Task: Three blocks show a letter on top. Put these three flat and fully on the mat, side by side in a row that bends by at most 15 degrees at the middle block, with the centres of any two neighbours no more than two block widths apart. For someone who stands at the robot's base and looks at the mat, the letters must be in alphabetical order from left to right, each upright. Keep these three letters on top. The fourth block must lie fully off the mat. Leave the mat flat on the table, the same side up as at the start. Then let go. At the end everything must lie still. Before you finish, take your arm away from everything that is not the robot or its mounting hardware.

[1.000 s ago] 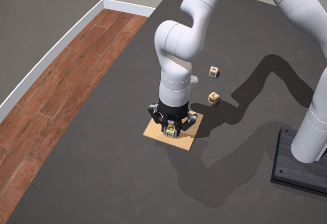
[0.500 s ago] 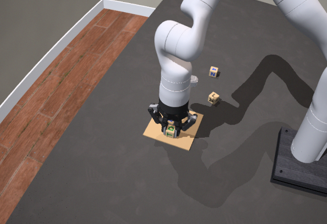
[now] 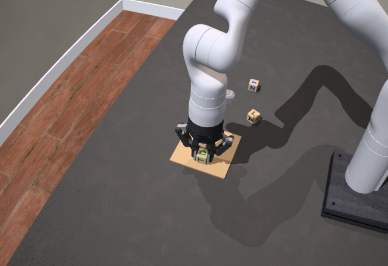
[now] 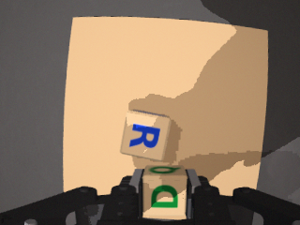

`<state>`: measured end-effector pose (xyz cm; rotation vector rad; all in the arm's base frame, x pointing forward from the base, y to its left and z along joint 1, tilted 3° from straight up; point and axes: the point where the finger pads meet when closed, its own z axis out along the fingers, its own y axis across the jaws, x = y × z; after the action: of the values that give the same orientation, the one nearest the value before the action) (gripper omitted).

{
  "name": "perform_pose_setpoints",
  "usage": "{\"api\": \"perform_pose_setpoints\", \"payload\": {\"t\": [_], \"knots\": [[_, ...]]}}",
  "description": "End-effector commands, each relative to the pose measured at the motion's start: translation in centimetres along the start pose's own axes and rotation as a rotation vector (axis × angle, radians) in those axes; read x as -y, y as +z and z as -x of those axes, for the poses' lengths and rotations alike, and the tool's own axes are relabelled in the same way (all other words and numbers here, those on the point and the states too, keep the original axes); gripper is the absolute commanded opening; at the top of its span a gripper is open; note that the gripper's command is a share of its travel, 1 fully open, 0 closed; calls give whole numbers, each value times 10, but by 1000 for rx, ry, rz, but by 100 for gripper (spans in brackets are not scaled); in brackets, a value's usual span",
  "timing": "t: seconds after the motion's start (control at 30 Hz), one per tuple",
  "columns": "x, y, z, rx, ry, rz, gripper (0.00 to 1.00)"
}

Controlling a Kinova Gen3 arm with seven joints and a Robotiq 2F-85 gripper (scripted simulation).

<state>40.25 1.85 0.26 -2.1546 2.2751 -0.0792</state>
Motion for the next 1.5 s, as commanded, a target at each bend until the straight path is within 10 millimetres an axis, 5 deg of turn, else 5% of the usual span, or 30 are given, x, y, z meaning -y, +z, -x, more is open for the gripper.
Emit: {"api": "perform_pose_setpoints", "payload": {"t": [0.0, 1.47], "knots": [[0, -1, 0, 0, 0, -1, 21], [1, 4, 0, 0, 0, -1, 21]]}}
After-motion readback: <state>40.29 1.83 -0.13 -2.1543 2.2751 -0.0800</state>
